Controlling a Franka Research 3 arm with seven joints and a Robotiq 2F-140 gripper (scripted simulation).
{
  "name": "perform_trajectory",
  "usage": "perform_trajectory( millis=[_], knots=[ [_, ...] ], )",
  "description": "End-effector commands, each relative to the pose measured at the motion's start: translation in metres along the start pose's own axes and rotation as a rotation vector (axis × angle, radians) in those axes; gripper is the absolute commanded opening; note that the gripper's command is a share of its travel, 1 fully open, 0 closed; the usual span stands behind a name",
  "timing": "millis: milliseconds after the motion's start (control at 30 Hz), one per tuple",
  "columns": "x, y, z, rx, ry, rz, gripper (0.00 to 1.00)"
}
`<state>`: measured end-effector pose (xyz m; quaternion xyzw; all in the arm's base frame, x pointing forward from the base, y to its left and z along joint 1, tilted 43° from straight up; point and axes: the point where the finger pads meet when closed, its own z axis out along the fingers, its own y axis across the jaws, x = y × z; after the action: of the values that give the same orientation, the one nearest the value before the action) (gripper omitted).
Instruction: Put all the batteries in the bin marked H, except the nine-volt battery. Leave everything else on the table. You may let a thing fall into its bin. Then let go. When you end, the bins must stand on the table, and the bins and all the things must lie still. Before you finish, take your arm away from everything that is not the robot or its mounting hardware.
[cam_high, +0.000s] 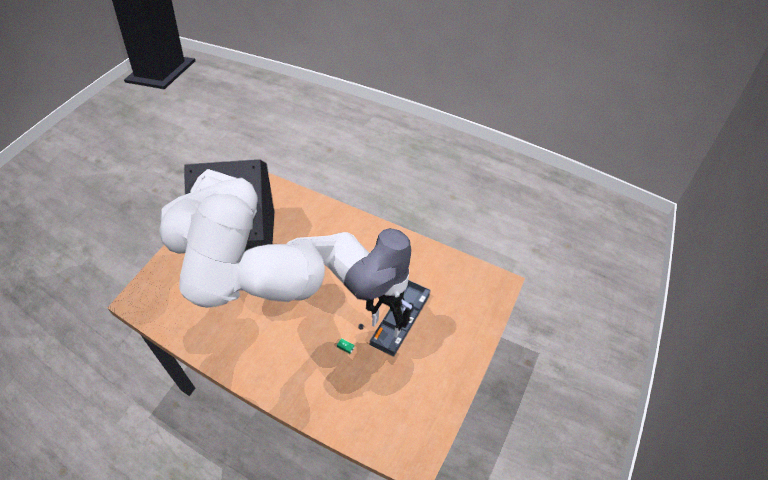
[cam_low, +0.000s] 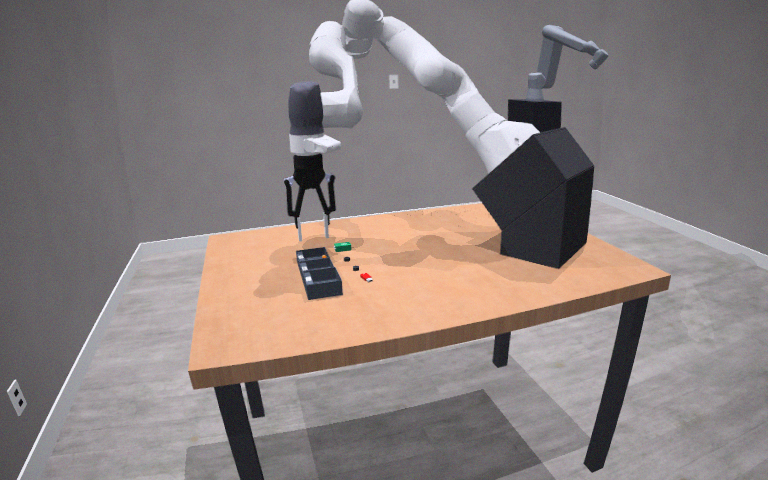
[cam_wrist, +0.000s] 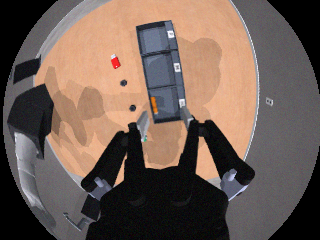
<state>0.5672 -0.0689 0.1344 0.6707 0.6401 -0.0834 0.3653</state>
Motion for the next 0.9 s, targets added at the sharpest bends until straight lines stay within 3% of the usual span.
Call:
perform_trajectory(
  millis=[0,867],
  knots=[
    [0.003,0.000,-0.014,0.003,0.009,-0.007,1.00],
    [0.002,0.000,-0.102,0.003,0.009,-0.007,1.00]
  ],
)
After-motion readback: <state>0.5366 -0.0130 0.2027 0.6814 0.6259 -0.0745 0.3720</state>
